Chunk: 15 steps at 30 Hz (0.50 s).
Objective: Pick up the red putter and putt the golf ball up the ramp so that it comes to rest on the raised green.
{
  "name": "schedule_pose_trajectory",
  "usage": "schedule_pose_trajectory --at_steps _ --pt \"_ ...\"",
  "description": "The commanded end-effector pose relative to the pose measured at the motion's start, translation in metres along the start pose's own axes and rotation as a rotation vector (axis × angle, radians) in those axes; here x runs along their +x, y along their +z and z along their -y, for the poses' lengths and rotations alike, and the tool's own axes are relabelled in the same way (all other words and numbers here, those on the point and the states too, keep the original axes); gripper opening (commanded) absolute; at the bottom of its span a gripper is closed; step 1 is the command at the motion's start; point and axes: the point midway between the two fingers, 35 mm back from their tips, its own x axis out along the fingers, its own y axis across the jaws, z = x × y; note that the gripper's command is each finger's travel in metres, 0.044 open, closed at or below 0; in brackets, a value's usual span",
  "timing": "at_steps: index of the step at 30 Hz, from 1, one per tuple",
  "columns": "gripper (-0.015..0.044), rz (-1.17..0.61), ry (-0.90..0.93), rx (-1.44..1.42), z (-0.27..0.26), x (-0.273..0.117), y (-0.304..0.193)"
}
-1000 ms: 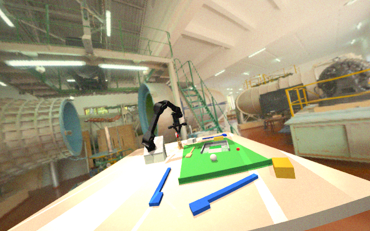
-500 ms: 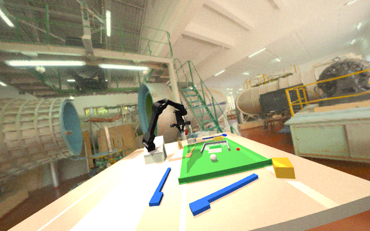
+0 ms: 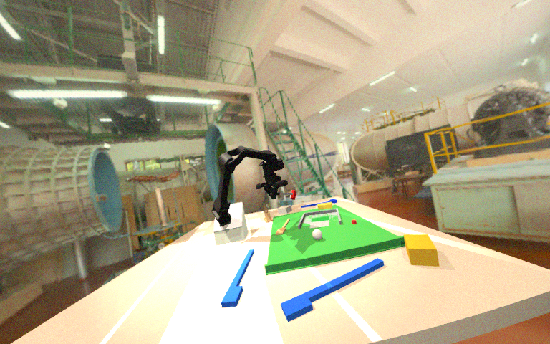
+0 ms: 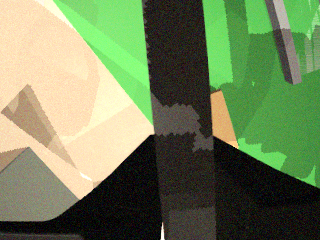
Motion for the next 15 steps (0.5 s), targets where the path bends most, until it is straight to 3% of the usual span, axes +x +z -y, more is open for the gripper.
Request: schedule_pose_trajectory --at_steps 1,15 --pt "0.0000 0.011 -0.008 0.142 0.019 -0.003 -0.023" --pt "0.0000 0.008 -0.023 0.561 0.060 -0.002 -0.103"
